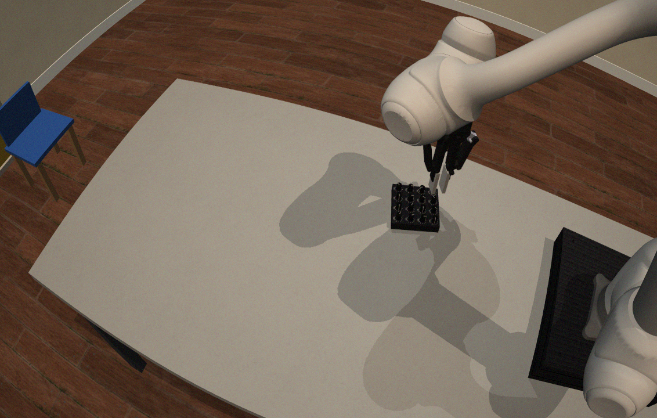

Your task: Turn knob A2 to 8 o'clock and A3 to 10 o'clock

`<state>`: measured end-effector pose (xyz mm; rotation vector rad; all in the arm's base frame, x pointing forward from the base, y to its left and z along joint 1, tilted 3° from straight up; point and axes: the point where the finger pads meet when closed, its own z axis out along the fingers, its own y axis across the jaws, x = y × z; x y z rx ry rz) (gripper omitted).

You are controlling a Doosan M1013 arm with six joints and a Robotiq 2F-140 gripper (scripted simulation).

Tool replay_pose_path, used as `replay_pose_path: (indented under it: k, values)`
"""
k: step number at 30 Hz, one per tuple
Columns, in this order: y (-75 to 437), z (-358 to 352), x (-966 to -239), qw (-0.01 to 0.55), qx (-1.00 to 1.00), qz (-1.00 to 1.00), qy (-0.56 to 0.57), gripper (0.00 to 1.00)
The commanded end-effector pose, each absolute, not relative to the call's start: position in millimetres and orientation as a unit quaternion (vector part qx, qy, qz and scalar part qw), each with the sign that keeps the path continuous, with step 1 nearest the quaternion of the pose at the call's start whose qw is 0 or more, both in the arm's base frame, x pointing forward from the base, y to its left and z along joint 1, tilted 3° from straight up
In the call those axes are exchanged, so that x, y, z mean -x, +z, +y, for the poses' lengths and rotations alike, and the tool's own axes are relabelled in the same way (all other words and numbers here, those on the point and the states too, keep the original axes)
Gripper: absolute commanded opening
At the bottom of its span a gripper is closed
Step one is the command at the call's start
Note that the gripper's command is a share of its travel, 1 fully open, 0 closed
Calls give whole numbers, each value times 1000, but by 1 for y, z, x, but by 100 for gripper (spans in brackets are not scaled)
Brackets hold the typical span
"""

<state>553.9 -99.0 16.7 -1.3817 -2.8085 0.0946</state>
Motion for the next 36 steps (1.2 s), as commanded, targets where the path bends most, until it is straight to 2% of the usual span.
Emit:
replay_pose_path:
  k: [1, 8, 22, 36]
  values:
    - [17, -99, -554, 5, 441, -897, 30, 12]
    - [17, -99, -554, 5, 454, -891, 30, 12]
    - [22, -92, -551, -3, 655, -755, 30, 12]
    - [29, -84, -547, -11, 848, -528, 28, 12]
